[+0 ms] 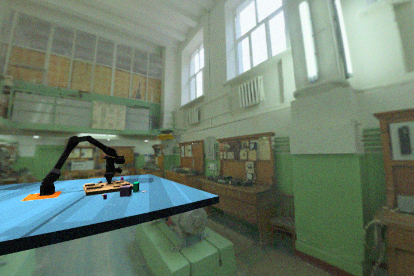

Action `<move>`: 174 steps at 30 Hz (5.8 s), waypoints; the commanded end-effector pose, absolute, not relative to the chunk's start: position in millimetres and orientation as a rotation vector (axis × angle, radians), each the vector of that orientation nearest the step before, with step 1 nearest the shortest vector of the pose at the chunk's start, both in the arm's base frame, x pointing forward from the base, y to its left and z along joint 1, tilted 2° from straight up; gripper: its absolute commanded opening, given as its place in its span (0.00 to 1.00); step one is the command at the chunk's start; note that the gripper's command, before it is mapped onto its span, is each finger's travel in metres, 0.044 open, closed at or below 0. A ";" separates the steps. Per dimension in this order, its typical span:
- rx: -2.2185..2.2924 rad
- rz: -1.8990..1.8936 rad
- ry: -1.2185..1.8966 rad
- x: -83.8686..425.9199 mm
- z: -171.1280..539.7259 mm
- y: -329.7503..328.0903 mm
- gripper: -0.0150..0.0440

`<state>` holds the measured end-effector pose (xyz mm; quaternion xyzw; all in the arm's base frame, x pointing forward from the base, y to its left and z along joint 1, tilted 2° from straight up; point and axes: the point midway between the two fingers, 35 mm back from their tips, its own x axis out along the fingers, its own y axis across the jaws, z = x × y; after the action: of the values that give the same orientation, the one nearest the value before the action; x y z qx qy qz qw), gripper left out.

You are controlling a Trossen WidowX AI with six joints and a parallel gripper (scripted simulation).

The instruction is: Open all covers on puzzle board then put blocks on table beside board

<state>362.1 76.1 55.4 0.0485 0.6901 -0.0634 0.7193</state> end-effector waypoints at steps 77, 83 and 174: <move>0.099 -0.144 1.528 358.7 151.3 -7.5 0.39; 0.098 -0.146 1.528 355.2 152.1 -31.3 0.39; 0.078 -0.166 1.536 253.1 107.5 -232.5 0.39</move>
<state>253.6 -233.5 114.0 0.0337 0.6926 -0.0787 0.7163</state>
